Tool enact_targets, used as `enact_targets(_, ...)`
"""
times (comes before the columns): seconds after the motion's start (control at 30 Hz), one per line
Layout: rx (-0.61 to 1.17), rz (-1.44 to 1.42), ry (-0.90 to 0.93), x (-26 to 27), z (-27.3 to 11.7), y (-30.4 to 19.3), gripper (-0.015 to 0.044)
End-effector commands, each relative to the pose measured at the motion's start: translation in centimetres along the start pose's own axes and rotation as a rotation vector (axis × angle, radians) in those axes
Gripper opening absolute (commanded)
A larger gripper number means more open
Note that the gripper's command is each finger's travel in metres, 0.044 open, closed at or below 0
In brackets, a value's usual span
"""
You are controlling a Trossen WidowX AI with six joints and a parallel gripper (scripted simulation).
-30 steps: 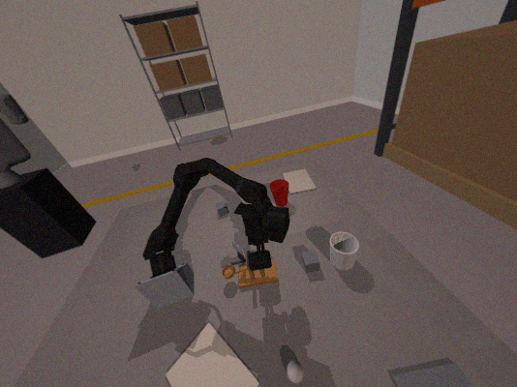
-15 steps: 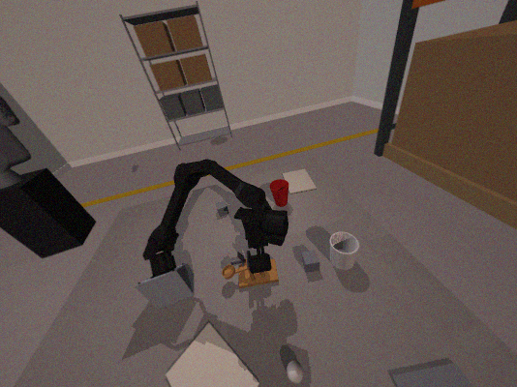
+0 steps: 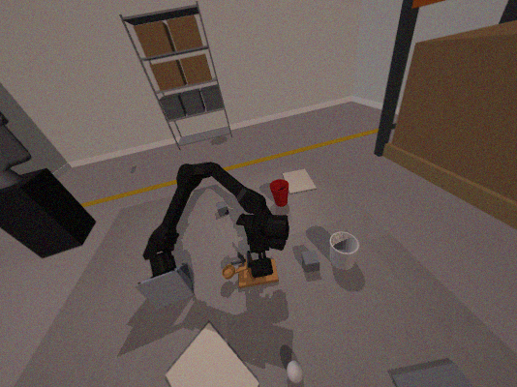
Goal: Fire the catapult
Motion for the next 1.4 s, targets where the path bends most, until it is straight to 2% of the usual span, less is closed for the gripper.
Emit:
enact_targets(0.0, -0.002, 0.01, 0.006, -0.1, 0.7, 0.0, 0.044)
enact_targets(0.73, -0.001, 0.009, 0.009, 0.0, 3.9, -0.2, 0.044)
enact_targets(1.1, 0.001, -0.001, 0.003, 0.1, 3.6, -0.1, 0.0151)
enact_targets(1.3, 0.001, -0.001, 0.003, 0.1, 3.6, -0.1, 0.0111)
enact_targets(1.37, 0.001, 0.0, 0.001, 0.0, 2.5, 0.0, 0.0059)
Point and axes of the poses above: the point midway between the two fingers, 35 mm back from their tips, its own z axis out along the fingers, its own x axis across the jaws, y = z × x, the point moved 1 cm from there along -z, back along the fingers, and after that the axes turned 11 degrees about -z, right-handed, at the moved point
